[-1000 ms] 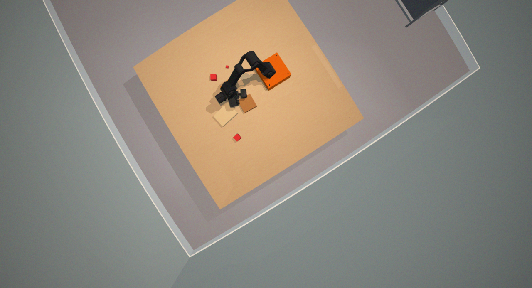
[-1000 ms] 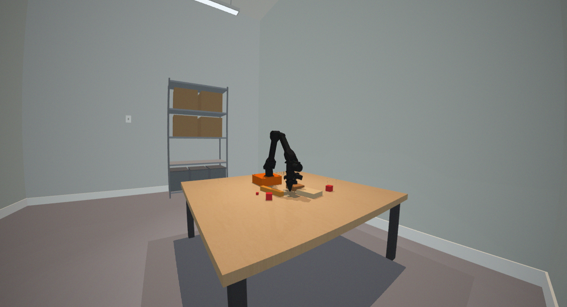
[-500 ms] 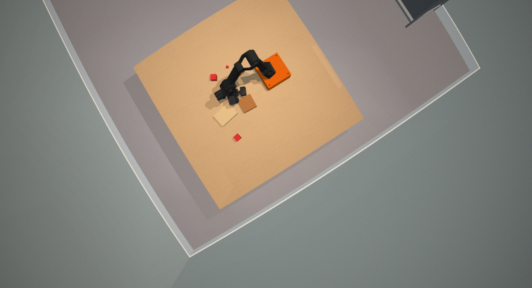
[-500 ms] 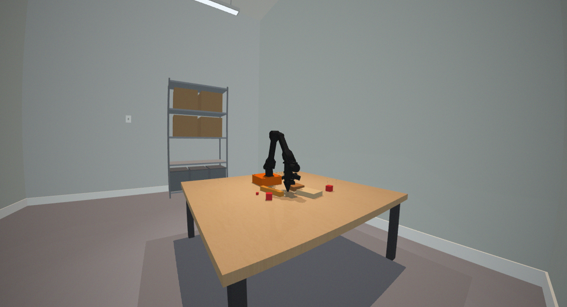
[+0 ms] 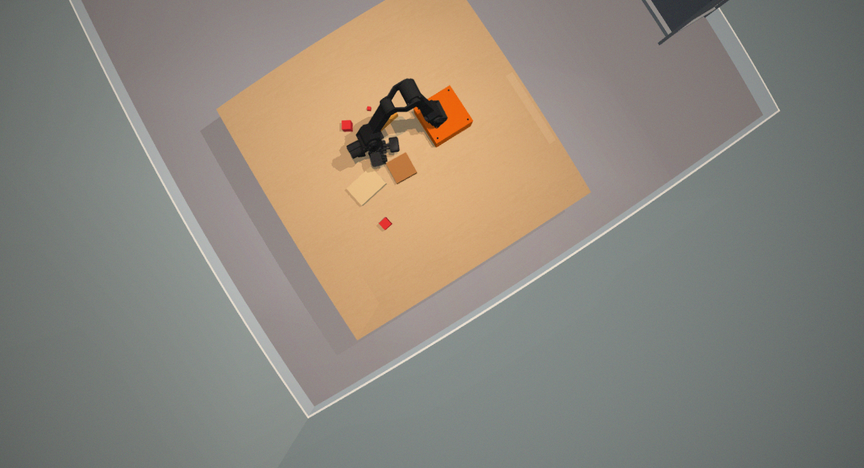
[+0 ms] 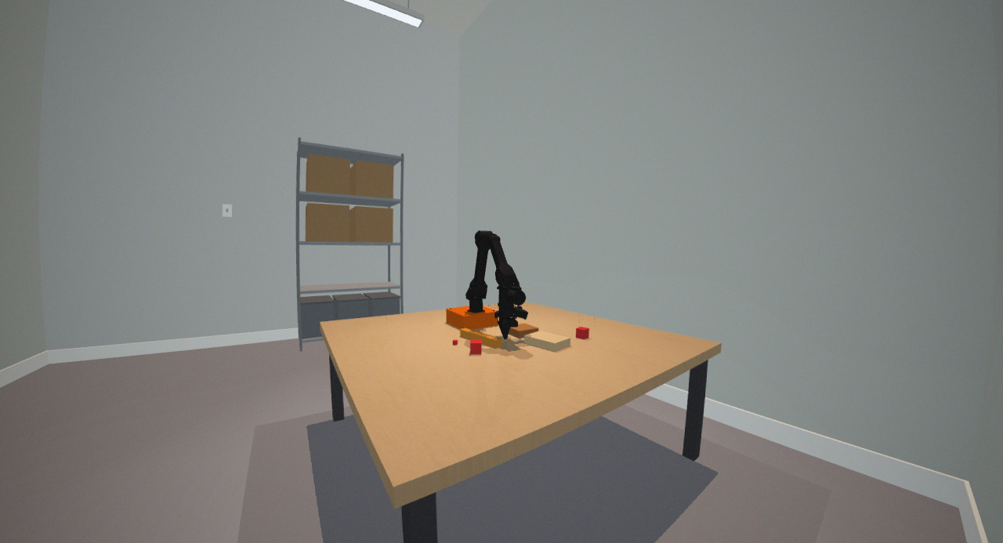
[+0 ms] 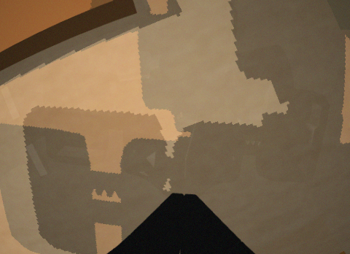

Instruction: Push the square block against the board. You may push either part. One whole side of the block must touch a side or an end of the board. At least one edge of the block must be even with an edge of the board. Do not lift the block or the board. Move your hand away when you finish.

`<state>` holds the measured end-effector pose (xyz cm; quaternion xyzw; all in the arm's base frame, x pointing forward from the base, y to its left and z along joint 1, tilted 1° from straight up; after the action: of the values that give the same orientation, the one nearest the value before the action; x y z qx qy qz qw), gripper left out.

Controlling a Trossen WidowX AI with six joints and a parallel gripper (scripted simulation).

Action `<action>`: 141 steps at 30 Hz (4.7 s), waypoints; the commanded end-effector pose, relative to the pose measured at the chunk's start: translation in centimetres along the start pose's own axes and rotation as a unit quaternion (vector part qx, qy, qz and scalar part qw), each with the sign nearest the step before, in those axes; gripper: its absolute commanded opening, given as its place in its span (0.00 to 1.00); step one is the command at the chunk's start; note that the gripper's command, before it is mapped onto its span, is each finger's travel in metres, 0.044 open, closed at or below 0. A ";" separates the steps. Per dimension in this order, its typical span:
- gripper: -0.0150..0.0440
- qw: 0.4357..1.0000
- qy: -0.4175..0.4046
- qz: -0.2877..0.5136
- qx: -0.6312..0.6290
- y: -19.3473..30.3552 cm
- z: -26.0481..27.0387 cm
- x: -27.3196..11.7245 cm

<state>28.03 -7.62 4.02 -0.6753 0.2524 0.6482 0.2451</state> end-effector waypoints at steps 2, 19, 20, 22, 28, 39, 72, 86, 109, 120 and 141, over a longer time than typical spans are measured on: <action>0.25 1.000 0.003 -0.001 -0.002 0.5 -0.1 -0.1; 0.25 1.000 0.003 -0.001 -0.002 -0.4 -0.1 -0.1; 0.25 1.000 0.003 -0.001 -0.002 -0.6 0.0 -0.1; 0.25 1.000 0.003 -0.001 -0.002 -0.9 0.0 -0.1; 0.25 1.000 0.003 -0.002 -0.002 -1.9 0.1 -0.1; 0.25 1.000 0.004 -0.005 -0.003 -3.1 0.4 -0.5; 0.25 0.927 -0.002 -0.005 0.374 -2.7 10.2 -6.2; 0.25 0.826 -0.004 0.000 0.563 -1.0 15.0 -5.5; 0.25 0.826 -0.004 0.000 0.563 -1.3 14.6 -0.1; 0.25 0.826 -0.003 0.000 0.563 -2.0 13.7 -0.2; 0.25 0.826 -0.003 -0.001 0.563 -3.2 11.7 -0.3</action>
<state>20.87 2.56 3.89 -0.4165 0.5728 0.3950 0.5851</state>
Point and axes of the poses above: the point midway between the two fingers, 35 mm back from their tips, its own x axis out along the fingers, its own z axis across the jaws, y = z × x, the point moved 6 cm from there along -x, back along the fingers, and after that the axes turned 7 degrees about x, right-handed, at the moved point
